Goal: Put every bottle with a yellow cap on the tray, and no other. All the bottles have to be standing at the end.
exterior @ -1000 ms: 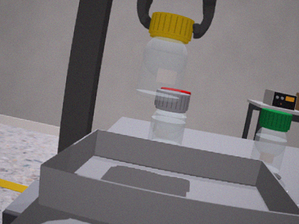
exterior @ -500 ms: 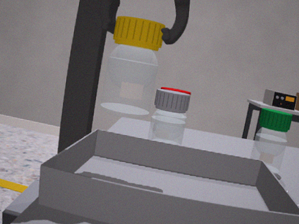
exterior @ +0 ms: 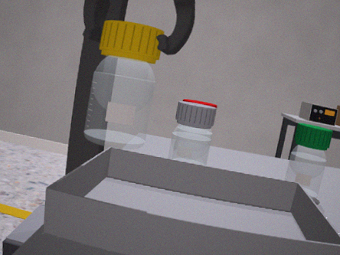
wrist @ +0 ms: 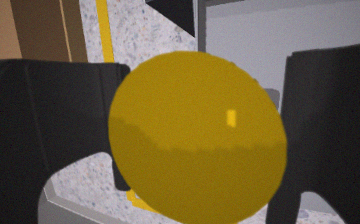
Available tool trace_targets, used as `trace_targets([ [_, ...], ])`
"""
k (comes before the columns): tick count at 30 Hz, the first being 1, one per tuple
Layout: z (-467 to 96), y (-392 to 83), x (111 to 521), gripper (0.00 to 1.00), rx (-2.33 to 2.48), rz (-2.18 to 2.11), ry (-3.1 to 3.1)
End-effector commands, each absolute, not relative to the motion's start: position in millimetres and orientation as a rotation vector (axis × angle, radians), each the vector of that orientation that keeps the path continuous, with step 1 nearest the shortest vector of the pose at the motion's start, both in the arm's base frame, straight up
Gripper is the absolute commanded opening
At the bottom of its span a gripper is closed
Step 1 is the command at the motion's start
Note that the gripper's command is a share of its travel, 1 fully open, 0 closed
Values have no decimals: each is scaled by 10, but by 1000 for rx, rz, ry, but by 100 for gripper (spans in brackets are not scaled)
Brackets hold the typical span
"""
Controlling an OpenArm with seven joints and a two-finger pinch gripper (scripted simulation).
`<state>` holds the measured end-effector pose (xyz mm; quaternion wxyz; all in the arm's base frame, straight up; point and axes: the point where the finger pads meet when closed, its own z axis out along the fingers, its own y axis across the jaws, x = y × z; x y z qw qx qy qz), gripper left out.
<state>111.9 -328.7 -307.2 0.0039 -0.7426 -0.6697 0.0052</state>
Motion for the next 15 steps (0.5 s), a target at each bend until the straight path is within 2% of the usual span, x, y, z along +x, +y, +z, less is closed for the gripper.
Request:
trace_targets([
  [1, -3068, -3273, 1142, 0, -2325, -5, -2104],
  [15, -3461, -3265, 1140, 0, -2326, -8, -2108],
])
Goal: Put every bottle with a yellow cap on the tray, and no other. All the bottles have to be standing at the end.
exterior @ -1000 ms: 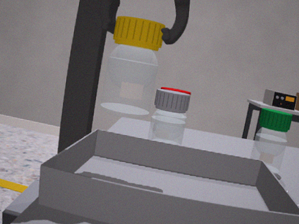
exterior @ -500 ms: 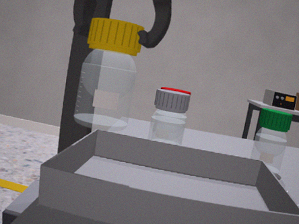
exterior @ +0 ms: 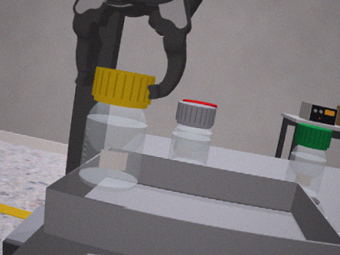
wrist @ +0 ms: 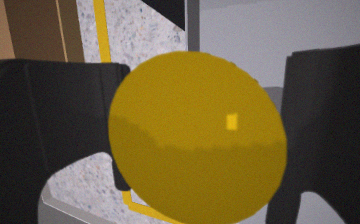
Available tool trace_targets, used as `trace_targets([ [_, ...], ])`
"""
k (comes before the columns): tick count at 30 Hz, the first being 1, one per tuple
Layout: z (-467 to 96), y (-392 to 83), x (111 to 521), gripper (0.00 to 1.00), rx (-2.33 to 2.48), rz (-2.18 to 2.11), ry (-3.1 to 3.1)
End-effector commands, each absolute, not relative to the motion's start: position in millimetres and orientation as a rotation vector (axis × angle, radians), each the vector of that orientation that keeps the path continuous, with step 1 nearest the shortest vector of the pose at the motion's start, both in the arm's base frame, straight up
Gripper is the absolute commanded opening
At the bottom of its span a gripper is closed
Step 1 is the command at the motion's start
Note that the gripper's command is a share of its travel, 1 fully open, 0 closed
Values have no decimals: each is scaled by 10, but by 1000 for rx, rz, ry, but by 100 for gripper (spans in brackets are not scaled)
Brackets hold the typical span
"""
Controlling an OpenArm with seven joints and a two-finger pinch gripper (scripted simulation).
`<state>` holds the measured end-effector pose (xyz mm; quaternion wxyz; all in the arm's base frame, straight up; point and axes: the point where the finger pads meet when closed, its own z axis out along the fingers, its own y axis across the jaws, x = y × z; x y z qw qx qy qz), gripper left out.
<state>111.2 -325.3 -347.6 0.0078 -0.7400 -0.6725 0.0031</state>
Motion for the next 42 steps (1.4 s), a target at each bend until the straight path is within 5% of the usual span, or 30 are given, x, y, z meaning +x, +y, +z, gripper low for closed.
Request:
trace_targets([
  [1, -3461, -3265, 1140, 0, -2326, -8, -2108],
  [42, -3738, -3271, 1136, 0, -2326, -4, -2108],
])
